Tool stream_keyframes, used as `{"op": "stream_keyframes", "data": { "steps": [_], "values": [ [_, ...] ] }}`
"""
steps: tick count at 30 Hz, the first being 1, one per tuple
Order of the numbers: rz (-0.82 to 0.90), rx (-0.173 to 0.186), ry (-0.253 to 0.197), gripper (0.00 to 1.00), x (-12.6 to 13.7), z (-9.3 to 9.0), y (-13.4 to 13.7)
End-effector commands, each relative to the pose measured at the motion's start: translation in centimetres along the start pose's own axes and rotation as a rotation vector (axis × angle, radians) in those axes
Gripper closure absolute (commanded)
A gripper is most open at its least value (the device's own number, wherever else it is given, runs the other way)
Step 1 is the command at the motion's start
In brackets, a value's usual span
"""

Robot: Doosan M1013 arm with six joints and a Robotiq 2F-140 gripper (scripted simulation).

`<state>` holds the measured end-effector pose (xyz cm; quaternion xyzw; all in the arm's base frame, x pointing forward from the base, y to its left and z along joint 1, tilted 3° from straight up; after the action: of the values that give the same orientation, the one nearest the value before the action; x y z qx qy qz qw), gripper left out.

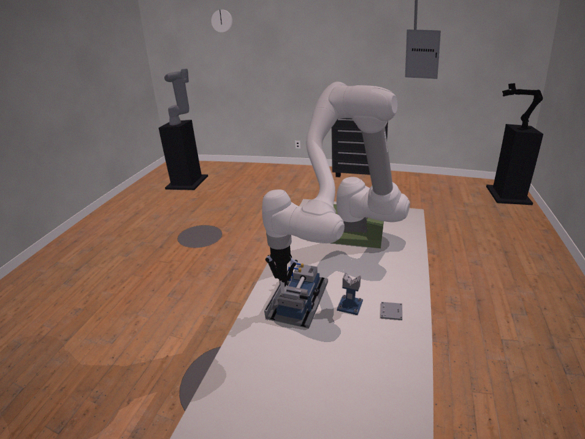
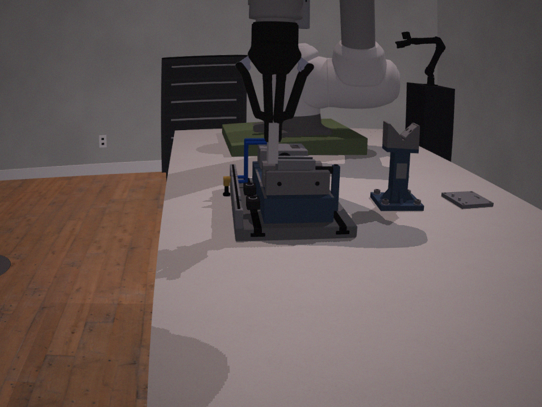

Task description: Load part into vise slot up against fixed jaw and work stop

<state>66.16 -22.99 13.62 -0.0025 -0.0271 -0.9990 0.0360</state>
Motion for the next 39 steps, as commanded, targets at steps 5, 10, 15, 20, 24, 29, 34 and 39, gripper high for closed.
{"op": "stream_keyframes", "data": {
  "steps": [5, 10, 15, 20, 24, 29, 34, 39],
  "values": [
    [0.000, -0.004, 0.000, 1.00, 0.0, 0.0, -0.2],
    [0.000, -0.004, 0.000, 1.00, 0.0, 0.0, -0.2],
    [0.000, -0.004, 0.000, 1.00, 0.0, 0.0, -0.2],
    [0.000, -0.004, 0.000, 1.00, 0.0, 0.0, 0.1],
    [0.000, -0.004, 0.000, 1.00, 0.1, 0.0, 0.6],
    [0.000, -0.004, 0.000, 1.00, 0.3, 0.0, 1.1],
    [0.000, -0.004, 0.000, 1.00, 0.5, 0.0, 2.0],
    [0.000, -0.004, 0.000, 1.00, 0.6, 0.0, 2.6]
  ]
}}
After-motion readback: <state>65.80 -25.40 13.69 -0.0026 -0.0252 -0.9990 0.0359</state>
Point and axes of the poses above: the point where the finger pads meet when closed, its own z axis back along the fingers, its own y axis across the jaws, x = y × z, the point moved 3 cm from there along z, back along the fingers, and after that the axes turned 12 degrees about z, right-handed, at the moved point
